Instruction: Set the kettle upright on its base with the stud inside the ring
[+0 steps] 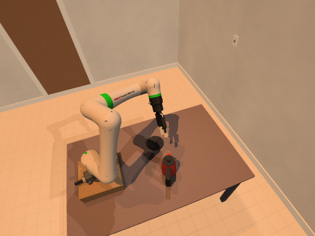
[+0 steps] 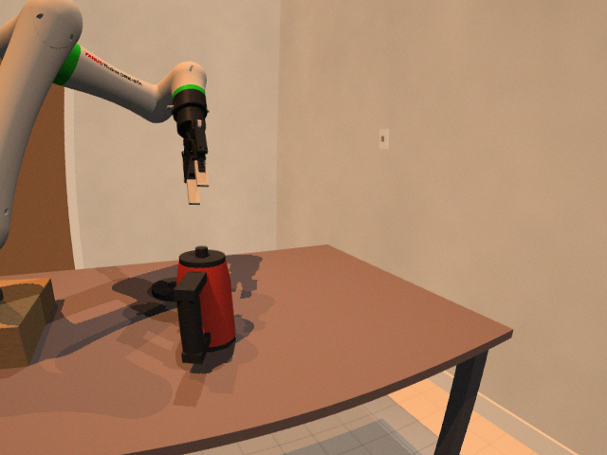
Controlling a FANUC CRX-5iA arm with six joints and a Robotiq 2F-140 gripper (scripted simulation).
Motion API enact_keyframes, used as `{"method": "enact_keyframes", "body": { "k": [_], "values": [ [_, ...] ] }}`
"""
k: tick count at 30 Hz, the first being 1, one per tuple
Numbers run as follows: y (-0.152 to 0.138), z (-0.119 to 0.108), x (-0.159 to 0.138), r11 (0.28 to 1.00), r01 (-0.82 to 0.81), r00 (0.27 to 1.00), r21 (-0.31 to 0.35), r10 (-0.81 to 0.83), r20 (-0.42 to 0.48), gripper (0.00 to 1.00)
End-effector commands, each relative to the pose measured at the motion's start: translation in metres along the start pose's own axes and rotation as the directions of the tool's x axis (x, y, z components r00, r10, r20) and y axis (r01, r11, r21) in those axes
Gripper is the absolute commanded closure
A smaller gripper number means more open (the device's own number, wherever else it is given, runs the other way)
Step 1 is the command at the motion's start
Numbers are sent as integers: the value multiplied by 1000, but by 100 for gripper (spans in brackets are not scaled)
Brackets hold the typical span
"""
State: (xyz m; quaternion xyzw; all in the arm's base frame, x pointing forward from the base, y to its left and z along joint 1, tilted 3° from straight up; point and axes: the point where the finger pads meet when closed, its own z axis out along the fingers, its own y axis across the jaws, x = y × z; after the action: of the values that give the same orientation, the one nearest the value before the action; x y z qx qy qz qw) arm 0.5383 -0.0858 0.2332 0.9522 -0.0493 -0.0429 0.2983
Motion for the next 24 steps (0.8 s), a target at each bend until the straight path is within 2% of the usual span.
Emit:
{"method": "enact_keyframes", "body": {
  "k": [1,7,12,14,24],
  "values": [
    [-7,-4,-18,985,17,1000,171,-21,20,53],
    [-25,-29,-34,931,51,999,362,-48,-18,53],
    [-35,-50,-42,880,81,996,468,-61,-59,53],
    [-38,-57,-45,862,92,995,498,-64,-73,53],
    [-45,-74,-50,822,117,992,558,-68,-107,53]
  ]
}}
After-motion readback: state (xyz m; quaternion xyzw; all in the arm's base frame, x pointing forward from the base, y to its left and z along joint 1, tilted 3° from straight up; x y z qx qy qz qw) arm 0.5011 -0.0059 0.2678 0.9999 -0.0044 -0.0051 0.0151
